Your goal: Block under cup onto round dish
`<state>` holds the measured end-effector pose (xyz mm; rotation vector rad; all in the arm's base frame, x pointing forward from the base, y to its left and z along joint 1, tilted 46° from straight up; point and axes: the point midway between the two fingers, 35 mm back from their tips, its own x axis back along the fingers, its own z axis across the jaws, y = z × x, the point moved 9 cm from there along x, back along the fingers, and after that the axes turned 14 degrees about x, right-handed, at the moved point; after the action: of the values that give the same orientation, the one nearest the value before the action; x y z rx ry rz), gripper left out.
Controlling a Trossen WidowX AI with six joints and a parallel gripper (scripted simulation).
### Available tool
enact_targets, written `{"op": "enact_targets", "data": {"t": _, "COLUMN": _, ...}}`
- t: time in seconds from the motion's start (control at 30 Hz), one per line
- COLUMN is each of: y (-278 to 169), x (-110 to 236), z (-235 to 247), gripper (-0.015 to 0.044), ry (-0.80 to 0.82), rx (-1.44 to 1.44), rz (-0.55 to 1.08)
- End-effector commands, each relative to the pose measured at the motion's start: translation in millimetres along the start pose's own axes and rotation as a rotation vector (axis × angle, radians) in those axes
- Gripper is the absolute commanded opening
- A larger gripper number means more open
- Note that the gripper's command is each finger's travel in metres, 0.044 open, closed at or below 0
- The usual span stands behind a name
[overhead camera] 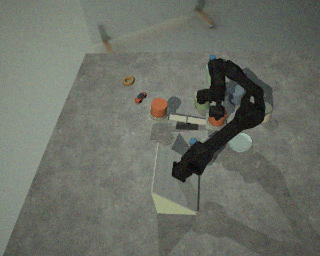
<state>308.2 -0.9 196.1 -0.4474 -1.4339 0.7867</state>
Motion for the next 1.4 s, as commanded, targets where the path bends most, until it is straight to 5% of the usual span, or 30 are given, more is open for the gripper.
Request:
{"op": "enact_targets", "data": {"t": 0.0, "y": 0.4, "x": -6.2, "z": 0.1, "gripper": 0.0440, "ry": 0.000, "rx": 0.005, "rz": -0.001}}
{"op": "enact_targets", "data": {"t": 0.83, "y": 0.0, "x": -44.3, "z": 1.4, "gripper": 0.0440, "ry": -0.001, "rx": 0.009, "rz": 0.005}}
{"op": "enact_targets", "data": {"t": 0.97, "y": 0.0, "x": -44.3, "z": 1.4, "gripper": 0.0335, "ry": -0.001, "rx": 0.009, "rz": 0.005}}
{"op": "enact_targets", "data": {"t": 1.13, "y": 0.0, "x": -44.3, "z": 1.4, "gripper": 0.0302, "ry": -0.001, "rx": 0.009, "rz": 0.005}}
{"op": "enact_targets", "data": {"t": 1.37, "y": 0.0, "x": -40.1, "z": 0.5, "gripper": 0.0118, "ry": -0.002, "rx": 0.010, "rz": 0.004}}
